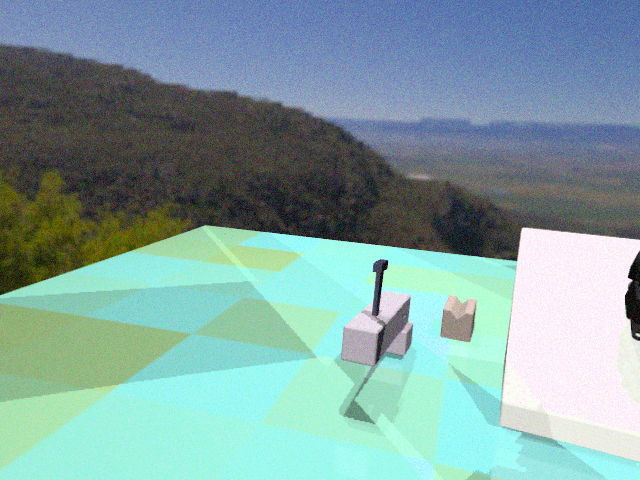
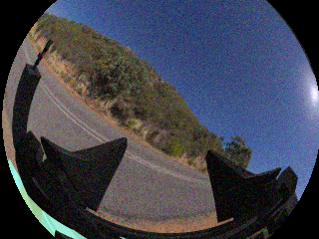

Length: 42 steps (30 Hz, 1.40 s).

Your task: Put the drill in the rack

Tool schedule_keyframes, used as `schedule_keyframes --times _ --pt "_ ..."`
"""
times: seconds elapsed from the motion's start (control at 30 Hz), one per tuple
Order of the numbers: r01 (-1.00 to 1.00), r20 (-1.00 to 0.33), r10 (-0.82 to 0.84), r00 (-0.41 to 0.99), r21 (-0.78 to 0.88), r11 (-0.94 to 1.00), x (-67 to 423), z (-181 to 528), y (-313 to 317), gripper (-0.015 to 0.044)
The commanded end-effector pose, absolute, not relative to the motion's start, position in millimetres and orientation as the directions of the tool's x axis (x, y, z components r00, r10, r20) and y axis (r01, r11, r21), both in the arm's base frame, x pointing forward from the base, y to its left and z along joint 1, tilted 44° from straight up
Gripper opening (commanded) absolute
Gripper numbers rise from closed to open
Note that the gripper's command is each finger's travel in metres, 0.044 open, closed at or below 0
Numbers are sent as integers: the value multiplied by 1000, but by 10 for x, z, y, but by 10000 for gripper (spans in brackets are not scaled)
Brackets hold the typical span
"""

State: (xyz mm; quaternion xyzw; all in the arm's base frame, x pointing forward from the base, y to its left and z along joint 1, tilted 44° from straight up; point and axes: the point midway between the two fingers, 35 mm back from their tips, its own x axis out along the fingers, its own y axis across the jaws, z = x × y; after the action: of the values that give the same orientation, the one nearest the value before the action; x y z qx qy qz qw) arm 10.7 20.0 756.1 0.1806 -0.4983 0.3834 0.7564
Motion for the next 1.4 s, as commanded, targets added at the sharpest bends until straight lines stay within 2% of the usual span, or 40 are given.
schedule_keyframes --times 0.0,0.27,0.47,0.73,0.9,1.0,1.17,1.37 --pt "-760 892 400 209 -109 641 107 7561 200 374" --pt "-758 889 406 213 -112 643 119 7554 228 164" --pt "-691 752 569 332 -217 689 605 7253 1007 6" --pt "-643 522 680 515 -289 709 1405 6671 1648 0" --pt "-630 350 699 624 -304 715 1957 6205 1856 0" --pt "-610 280 708 649 -365 703 2114 5981 1874 0" --pt "-629 48 687 726 -360 689 2718 5303 1922 0" --pt "-654 -228 613 756 -289 699 3311 4426 1725 0"
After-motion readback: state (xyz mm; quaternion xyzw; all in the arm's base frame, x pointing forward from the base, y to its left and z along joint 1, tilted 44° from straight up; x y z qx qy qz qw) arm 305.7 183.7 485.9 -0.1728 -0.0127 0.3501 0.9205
